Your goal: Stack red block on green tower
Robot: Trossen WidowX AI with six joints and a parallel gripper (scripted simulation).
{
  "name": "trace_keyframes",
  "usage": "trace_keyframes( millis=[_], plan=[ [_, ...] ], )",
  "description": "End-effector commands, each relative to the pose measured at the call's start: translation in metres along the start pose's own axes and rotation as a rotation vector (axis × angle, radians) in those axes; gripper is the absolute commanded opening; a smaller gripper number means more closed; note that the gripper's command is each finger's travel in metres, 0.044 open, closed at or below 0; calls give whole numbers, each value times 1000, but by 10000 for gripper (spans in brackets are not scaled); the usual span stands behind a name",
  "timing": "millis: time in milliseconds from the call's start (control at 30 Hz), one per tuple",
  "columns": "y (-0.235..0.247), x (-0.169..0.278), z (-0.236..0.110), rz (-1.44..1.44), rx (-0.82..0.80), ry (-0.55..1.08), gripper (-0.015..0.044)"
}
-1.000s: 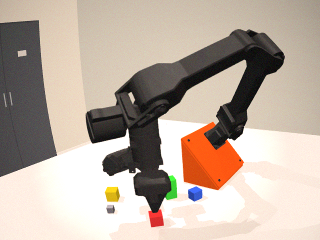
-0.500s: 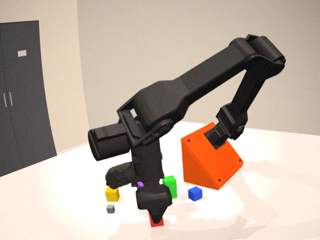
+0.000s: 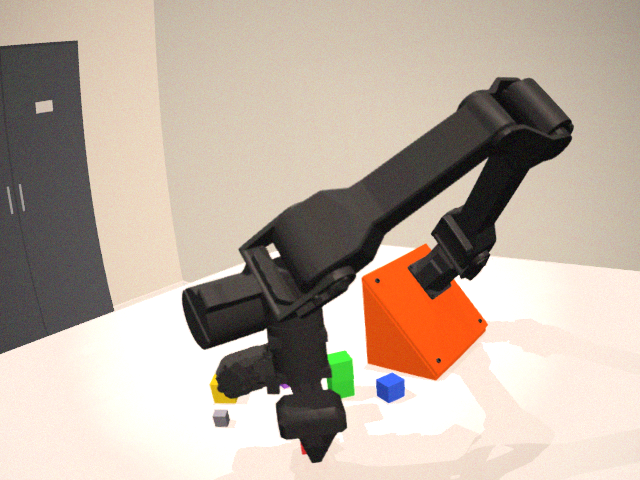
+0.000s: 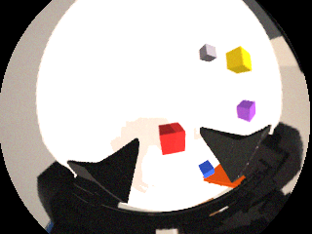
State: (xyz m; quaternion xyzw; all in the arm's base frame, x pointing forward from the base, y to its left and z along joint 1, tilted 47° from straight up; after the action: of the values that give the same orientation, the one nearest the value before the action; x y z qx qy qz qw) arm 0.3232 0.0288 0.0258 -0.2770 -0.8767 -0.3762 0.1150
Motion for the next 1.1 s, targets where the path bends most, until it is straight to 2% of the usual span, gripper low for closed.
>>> trace_keyframes(
  millis=[0, 400, 800, 1067],
  plan=[
    [-1, 1, 4, 6, -5, 3, 440],
    [-1, 1, 4, 6, -5, 3, 440],
    [-1, 1, 4, 6, -5, 3, 125],
    [-1, 1, 4, 6, -5, 3, 72]
  ],
)
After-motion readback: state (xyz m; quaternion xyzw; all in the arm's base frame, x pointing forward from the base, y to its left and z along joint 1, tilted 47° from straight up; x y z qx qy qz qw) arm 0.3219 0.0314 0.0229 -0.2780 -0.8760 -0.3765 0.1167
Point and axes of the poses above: the point midway between the two fingers, 35 mm back from their tips, its own z axis out along the fingers, its own y axis across the jaws, x = y × z, the point moved 5 cm from there along -z, back along the fingers, and after that the axes turned 5 degrees about -z, right-handed, at the moved point
